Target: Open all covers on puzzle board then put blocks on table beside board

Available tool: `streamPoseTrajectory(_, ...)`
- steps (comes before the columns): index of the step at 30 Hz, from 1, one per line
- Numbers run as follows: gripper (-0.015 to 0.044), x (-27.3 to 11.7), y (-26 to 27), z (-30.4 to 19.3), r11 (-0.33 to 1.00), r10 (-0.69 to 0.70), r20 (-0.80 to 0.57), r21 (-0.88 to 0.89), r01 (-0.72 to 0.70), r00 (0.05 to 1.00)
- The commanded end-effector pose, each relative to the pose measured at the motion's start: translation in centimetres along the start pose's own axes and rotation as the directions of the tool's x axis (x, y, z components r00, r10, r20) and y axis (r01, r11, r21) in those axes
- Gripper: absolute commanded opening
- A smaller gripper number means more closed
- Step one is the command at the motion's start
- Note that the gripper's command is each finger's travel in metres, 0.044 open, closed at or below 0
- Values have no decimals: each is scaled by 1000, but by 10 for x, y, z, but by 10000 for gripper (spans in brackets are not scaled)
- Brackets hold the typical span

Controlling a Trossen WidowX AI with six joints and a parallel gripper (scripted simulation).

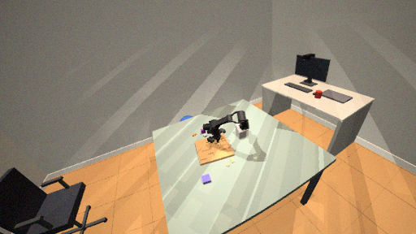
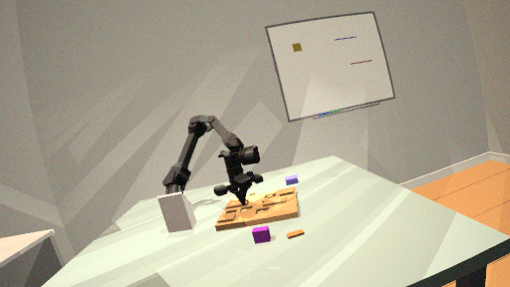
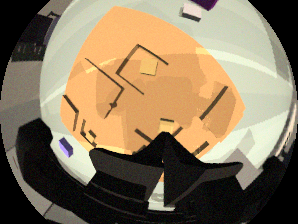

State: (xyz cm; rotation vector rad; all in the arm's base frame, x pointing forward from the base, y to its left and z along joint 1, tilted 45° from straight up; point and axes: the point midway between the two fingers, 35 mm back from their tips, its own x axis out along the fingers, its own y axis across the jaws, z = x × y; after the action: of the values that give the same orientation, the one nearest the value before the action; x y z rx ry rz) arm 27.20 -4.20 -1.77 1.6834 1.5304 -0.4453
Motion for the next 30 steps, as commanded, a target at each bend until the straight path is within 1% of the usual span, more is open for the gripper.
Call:
streamPoseTrajectory(1, 0, 8, -4, -1, 1000, -1, -7, 12, 1, 1000)
streamPoseTrajectory(17, 0, 20, -3, -2, 1000, 0, -7, 12, 0, 1000)
streamPoseTrajectory(30, 0, 21, -2, -2, 1000, 0, -7, 12, 0, 1000)
